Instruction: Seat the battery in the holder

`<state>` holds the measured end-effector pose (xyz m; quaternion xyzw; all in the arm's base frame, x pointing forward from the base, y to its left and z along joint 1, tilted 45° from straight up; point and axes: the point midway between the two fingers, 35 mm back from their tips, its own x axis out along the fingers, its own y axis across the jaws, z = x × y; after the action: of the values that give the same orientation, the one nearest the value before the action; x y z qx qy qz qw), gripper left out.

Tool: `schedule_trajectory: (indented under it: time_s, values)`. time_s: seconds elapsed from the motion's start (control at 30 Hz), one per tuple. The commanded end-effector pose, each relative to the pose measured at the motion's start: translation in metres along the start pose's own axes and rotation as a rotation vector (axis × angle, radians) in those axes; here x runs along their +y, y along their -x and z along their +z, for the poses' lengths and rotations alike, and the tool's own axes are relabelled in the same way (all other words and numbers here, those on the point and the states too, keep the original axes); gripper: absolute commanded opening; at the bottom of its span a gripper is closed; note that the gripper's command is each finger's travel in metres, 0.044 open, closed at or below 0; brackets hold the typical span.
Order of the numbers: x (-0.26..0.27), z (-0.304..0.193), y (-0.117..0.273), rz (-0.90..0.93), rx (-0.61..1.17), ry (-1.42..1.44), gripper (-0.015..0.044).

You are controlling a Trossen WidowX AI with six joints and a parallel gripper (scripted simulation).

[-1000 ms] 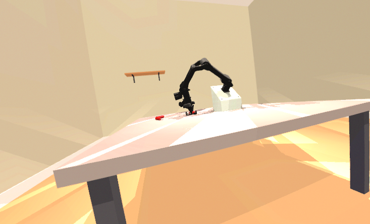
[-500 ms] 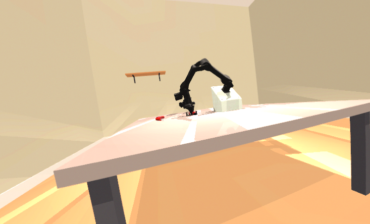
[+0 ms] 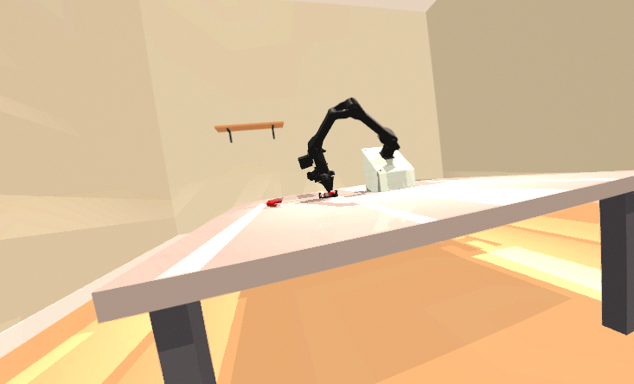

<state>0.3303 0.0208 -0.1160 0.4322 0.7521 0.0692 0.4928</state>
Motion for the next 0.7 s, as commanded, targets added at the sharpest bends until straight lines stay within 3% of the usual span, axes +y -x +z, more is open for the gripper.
schedule_trajectory:
  time_s: [0.0,0.1,0.2,0.67]
  values:
    - [-0.003,0.0,0.036,0.001,-0.025,0.004,0.0301]
    - [-0.006,-0.007,0.065,0.0,-0.026,0.006,0.0379]
    - [-0.007,-0.007,0.067,0.0,-0.026,0.006,0.044]
    - [-0.007,-0.007,0.067,0.0,-0.026,0.006,0.044]
